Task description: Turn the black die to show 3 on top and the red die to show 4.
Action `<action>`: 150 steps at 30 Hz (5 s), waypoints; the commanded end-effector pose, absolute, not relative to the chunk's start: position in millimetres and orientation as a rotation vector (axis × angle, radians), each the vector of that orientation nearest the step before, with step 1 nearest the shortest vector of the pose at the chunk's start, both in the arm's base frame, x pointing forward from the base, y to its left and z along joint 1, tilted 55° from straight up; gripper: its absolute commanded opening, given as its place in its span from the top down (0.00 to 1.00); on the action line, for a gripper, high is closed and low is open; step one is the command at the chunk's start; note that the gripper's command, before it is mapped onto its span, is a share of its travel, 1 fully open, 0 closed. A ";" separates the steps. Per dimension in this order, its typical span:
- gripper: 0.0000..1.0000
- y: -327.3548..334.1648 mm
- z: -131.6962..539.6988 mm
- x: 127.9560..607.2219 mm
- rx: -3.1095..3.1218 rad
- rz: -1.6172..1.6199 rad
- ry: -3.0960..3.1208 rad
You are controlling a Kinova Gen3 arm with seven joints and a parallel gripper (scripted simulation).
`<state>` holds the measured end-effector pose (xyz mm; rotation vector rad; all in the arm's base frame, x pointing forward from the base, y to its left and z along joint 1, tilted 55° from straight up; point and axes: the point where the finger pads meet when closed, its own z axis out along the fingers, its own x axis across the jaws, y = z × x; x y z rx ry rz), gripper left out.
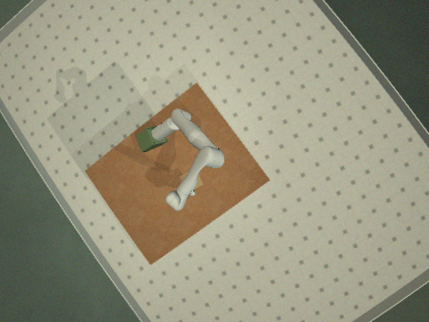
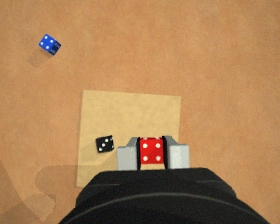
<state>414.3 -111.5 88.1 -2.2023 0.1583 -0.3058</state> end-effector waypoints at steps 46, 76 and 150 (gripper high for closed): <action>0.60 -45.2 29.3 438.4 -2.196 -0.303 0.163; 0.60 -41.0 26.2 439.9 -2.196 -0.303 0.163; 0.60 -38.5 23.6 440.9 -2.196 -0.303 0.163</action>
